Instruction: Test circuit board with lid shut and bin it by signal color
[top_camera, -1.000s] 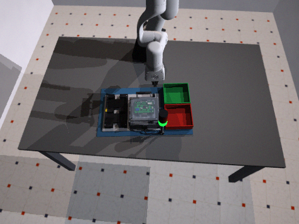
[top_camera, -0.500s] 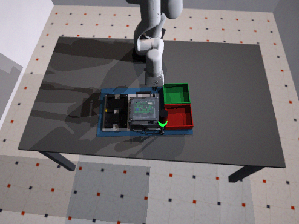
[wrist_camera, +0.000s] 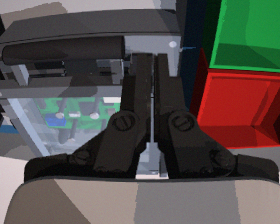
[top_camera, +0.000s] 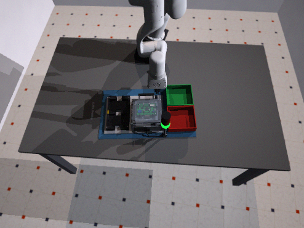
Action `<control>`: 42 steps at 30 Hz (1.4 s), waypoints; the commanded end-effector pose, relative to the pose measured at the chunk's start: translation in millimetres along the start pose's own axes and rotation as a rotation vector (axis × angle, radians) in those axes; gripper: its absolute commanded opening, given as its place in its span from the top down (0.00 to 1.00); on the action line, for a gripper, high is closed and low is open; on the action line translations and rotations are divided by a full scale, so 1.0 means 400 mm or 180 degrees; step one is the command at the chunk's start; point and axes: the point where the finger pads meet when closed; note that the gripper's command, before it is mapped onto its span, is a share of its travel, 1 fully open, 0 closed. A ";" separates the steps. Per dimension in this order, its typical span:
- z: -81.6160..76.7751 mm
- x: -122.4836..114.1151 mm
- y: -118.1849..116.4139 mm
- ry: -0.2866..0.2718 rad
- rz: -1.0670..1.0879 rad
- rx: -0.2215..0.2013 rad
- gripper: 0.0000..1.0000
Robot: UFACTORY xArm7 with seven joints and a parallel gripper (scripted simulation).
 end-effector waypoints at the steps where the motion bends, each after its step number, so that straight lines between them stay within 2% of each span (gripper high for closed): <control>1: 0.010 -0.003 -0.002 -0.0006 -0.0001 0.0005 1.00; 7: 0.041 -0.004 -0.003 -0.0006 -0.0001 0.0005 1.00; 14: 0.058 -0.005 -0.003 -0.0006 -0.0001 0.0005 1.00; 42: 0.065 -0.005 -0.003 -0.0006 -0.0001 0.0005 1.00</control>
Point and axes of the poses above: the point where the finger pads meet when closed, its own z axis out along the fingers, its own y axis across the jaws, x = y × z, and after that the axes turned 12 degrees about -z, right-handed
